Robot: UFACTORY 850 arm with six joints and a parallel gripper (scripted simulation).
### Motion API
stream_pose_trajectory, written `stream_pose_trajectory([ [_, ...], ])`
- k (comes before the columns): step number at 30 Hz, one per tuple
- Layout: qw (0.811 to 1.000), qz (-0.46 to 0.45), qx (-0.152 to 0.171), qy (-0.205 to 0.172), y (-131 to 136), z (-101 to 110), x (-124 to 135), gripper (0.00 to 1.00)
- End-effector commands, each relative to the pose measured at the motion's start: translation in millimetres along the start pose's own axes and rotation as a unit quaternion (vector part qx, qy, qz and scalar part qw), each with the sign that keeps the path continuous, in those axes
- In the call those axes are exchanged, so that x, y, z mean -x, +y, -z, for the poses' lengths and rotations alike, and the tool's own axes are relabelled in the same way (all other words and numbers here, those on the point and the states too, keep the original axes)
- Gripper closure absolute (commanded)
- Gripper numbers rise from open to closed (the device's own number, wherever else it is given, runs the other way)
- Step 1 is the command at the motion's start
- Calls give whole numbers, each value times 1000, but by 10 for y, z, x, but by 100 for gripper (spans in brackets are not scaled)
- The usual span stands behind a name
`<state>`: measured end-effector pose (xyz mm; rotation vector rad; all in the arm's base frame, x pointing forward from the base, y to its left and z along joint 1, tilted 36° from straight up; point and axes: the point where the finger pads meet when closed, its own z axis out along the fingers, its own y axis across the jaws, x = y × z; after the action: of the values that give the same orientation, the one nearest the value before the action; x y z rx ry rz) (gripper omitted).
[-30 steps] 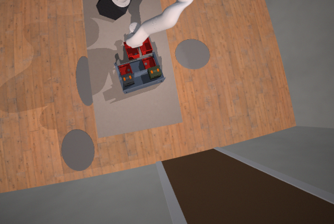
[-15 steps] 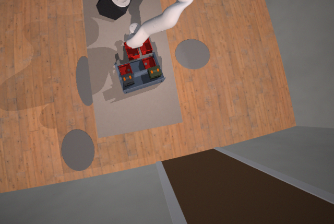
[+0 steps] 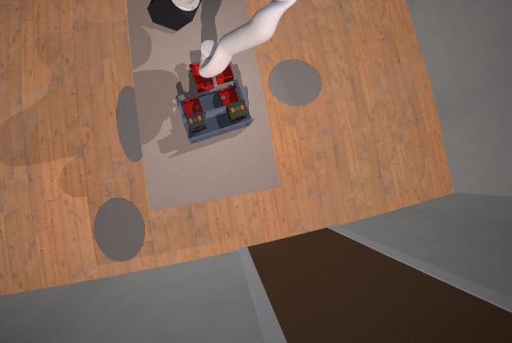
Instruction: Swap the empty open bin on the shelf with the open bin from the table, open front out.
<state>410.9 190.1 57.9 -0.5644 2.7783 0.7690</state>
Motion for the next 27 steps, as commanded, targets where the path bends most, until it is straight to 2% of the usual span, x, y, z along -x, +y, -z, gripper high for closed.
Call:
stream_pose_trajectory([
  [1,999,-1,3,39,4,37,26,100],
  [7,997,-1,3,78,2,79,52,100],
  [15,995,-1,3,104,2,105,69,100],
  [27,994,-1,3,111,1,113,74,100],
])
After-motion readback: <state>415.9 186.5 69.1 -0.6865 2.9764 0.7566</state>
